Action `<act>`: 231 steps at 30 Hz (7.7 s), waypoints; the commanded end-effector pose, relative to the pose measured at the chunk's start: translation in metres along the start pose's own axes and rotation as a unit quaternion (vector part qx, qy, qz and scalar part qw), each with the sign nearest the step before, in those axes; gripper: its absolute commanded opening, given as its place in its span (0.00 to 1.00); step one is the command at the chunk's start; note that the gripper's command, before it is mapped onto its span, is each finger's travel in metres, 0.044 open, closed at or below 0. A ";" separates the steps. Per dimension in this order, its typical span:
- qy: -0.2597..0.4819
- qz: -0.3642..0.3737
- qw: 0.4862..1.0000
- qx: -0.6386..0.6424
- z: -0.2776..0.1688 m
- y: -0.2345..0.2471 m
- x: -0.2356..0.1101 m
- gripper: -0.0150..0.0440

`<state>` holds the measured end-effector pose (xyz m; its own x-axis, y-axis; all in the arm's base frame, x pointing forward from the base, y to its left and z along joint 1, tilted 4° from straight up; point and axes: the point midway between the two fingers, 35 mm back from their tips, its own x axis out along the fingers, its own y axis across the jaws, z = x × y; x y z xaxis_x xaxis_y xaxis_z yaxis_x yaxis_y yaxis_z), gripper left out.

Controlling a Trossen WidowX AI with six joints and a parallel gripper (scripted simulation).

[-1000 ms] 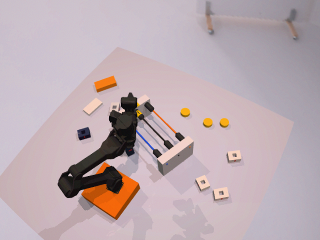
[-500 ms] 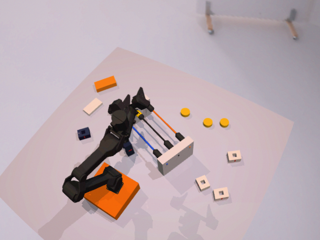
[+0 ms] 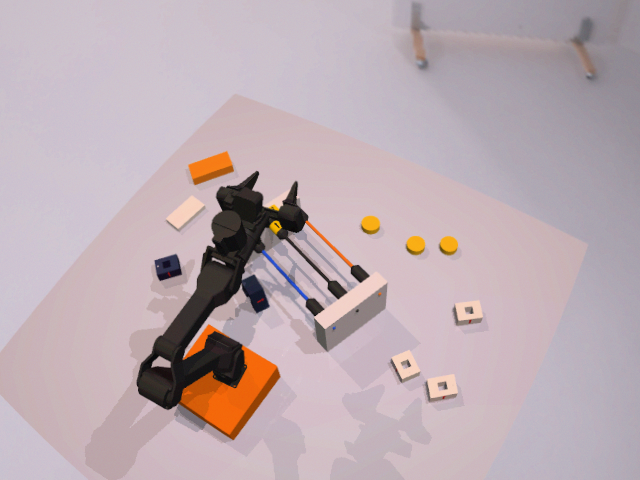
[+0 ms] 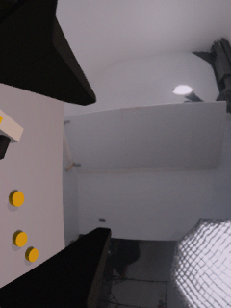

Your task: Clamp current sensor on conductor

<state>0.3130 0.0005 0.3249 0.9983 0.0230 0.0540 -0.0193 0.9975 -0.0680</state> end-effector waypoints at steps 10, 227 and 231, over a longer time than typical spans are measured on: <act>0.157 0.024 0.987 0.032 -0.041 0.023 0.040 1.00; 0.620 0.396 0.588 -0.336 -0.184 0.011 0.046 0.25; 0.620 0.396 0.588 -0.336 -0.190 0.011 0.046 0.25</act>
<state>0.3687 0.0009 0.1422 -0.0285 -0.0173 -0.9994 -0.8901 0.4554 0.0175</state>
